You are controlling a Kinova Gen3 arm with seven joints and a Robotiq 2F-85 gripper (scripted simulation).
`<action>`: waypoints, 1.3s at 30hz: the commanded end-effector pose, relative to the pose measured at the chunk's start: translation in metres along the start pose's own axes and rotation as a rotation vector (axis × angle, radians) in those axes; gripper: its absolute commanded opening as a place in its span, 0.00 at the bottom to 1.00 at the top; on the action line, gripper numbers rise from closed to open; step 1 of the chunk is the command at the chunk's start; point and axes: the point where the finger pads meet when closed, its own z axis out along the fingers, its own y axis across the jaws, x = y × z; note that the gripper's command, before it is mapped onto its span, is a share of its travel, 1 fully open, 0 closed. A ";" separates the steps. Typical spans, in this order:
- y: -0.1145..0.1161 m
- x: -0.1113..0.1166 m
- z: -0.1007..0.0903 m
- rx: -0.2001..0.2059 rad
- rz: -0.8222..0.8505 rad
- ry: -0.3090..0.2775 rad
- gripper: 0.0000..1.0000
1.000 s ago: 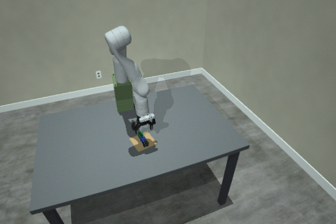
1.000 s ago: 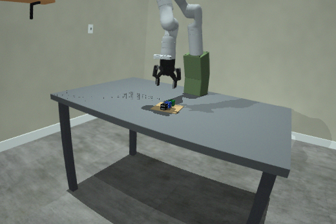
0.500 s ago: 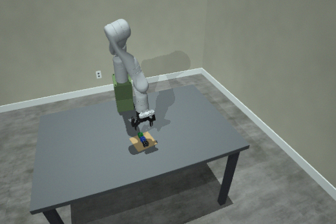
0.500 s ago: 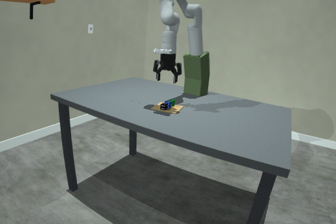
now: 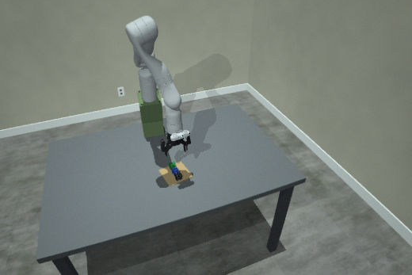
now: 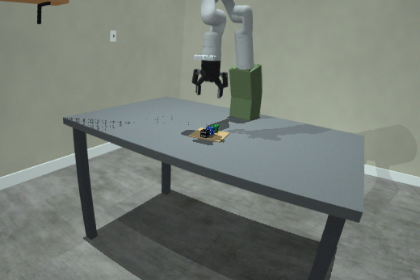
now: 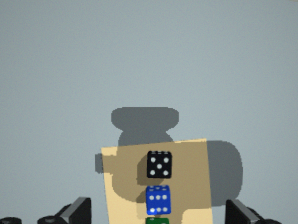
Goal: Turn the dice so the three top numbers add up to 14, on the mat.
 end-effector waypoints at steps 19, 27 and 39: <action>0.002 0.004 -0.020 -0.002 0.003 0.011 1.00; 0.002 0.004 -0.020 -0.002 0.003 0.011 1.00; 0.002 0.004 -0.020 -0.002 0.003 0.011 1.00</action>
